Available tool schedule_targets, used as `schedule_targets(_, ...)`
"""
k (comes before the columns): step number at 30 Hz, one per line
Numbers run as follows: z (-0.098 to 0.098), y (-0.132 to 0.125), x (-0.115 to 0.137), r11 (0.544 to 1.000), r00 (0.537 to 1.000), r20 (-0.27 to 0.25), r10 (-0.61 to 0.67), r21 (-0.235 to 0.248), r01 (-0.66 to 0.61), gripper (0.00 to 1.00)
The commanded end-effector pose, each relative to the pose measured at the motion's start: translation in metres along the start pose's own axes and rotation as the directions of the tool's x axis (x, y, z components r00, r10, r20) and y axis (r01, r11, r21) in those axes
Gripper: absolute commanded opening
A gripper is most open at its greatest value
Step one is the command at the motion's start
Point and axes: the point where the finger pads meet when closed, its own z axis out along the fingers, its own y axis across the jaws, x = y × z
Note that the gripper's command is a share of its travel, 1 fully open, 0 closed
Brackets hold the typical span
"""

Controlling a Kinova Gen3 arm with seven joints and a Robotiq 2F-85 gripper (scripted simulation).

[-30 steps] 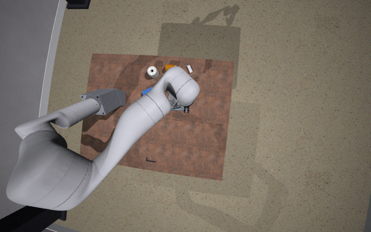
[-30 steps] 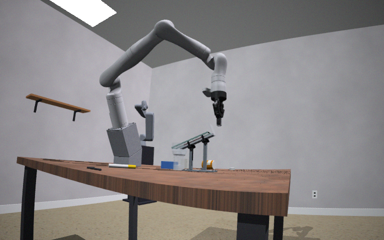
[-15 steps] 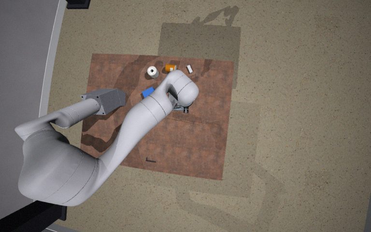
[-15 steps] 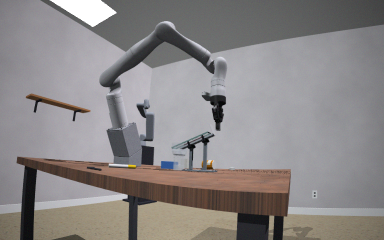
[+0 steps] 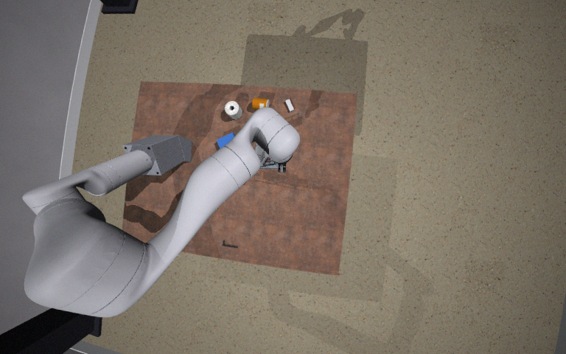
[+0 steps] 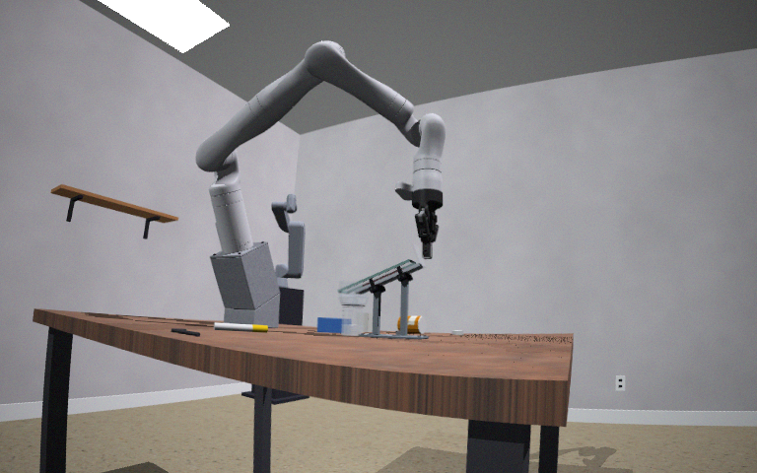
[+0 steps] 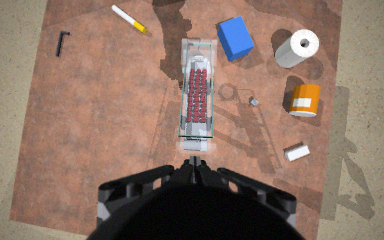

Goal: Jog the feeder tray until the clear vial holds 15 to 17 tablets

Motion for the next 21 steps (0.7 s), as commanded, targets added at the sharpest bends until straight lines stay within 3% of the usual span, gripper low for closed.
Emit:
schedule_targets(1, -0.0015, -0.0001, -0.0002, 1.0, 1.0, 0.002, 0.0, -0.001, 0.0, 0.0)
schedule_targets(21, 0.0017, -0.0001, 0.0078, 1.0, 1.0, 0.002, 0.0, -0.001, 0.0, 0.0)
